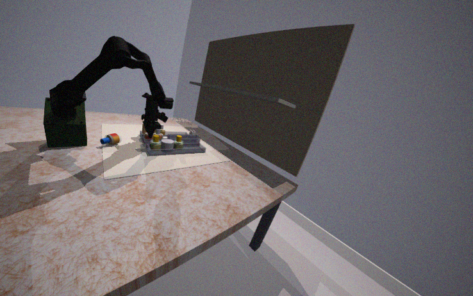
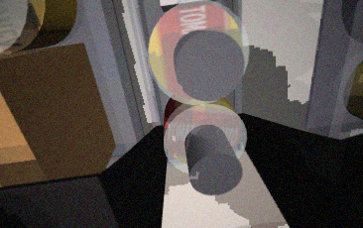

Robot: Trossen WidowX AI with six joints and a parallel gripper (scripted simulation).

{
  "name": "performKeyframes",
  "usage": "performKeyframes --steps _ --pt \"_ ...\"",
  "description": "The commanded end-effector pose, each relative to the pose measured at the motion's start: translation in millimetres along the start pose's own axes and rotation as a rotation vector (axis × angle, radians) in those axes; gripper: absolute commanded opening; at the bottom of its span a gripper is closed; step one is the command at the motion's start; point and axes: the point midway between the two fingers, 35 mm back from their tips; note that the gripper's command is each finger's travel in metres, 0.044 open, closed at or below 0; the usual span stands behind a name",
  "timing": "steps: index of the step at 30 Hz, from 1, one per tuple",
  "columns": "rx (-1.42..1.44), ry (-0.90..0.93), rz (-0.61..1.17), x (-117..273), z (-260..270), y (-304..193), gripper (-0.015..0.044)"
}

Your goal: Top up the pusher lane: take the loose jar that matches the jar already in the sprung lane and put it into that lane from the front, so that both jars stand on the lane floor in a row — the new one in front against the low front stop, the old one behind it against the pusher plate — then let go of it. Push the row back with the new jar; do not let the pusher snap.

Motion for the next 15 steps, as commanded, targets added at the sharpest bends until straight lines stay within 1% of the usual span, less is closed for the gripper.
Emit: performKeyframes --steps 1,15 --pt "-0.008 -0.007 -0.005 -0.3 -1.7 0.6 0.0000" --pt "-0.008 -0.007 -0.005 -0.3 -1.2 -1.7 0.0000"
Point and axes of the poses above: the point midway between the two fingers, 35 mm back from their tips, its own x axis back along the fingers, its own z axis across the jaws, y = z × x, and after that the axes turned 11 degrees about x, right-handed
